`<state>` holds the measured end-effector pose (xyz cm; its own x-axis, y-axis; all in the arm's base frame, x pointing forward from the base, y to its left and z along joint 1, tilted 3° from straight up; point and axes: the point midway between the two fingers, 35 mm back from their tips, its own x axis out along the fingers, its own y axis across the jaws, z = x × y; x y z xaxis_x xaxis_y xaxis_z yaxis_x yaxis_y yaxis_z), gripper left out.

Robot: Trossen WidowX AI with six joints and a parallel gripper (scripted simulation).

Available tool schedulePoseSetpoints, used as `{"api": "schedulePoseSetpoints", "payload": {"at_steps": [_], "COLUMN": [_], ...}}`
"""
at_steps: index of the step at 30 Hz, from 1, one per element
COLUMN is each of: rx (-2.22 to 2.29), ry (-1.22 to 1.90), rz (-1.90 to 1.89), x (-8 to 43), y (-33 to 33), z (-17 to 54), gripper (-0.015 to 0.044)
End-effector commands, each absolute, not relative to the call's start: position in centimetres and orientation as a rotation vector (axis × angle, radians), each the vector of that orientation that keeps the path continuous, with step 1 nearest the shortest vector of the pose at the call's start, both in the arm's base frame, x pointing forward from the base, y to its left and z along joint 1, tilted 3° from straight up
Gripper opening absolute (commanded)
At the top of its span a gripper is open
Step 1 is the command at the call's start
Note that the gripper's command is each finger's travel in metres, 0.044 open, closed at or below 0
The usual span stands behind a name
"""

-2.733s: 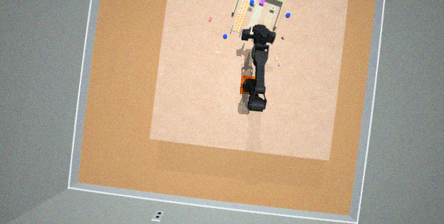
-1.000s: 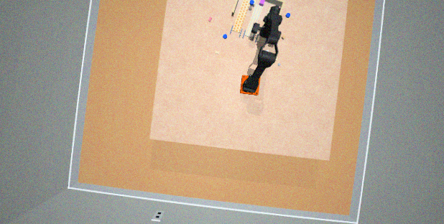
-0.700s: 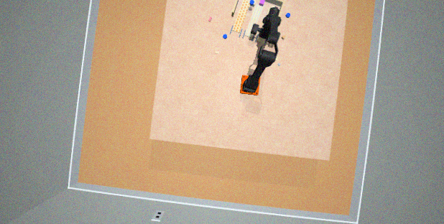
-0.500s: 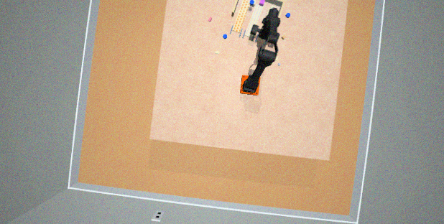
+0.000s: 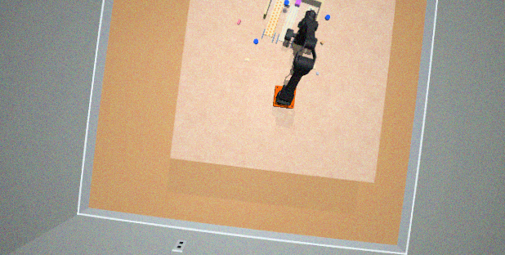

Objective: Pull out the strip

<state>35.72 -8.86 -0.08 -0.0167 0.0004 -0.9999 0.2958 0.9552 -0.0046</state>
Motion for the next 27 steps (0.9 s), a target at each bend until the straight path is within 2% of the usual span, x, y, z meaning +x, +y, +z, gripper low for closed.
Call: {"api": "schedulePoseSetpoints", "payload": {"at_steps": [1,27], "rx": [0.234,0.234], "ry": [1.573,1.573], "rz": [-0.243,-0.243], "x": [35.73,35.73], "y": [-8.91,-8.91], "z": [-0.1,-0.33], "gripper": [0.0,0.0]}}
